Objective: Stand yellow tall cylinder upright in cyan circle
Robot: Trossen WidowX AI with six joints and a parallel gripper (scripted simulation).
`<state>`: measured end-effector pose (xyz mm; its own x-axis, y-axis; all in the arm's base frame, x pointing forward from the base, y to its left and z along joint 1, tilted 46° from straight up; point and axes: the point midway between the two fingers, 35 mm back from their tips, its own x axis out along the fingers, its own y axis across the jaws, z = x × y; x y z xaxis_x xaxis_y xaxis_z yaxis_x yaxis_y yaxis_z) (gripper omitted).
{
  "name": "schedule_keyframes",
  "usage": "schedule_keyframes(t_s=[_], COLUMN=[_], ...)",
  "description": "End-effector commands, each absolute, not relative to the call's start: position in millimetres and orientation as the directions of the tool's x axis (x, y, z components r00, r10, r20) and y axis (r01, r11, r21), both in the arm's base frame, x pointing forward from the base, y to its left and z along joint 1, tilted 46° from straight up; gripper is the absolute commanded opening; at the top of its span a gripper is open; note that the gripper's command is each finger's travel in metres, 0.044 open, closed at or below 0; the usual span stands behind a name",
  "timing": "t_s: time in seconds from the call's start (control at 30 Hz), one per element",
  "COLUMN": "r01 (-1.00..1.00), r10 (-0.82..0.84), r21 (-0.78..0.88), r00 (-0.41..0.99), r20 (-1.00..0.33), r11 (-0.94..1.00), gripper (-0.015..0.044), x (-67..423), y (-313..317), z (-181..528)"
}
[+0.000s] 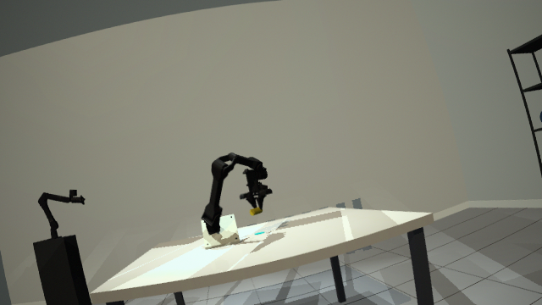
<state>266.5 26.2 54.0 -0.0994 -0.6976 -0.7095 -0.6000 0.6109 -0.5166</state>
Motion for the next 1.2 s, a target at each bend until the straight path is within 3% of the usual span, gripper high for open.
schedule_keyframes(t_s=[0.0,1.17], r01=[-0.637,-0.873], r10=[-0.691,-0.698], r21=[-0.490,-0.275], r00=[-0.094,-0.098], r20=[-0.716,-0.709], r11=[0.595,0.402], gripper=[0.0105,0.0105], x=[270.2,267.6], y=[38.3,116.2], z=[46.5,-26.2])
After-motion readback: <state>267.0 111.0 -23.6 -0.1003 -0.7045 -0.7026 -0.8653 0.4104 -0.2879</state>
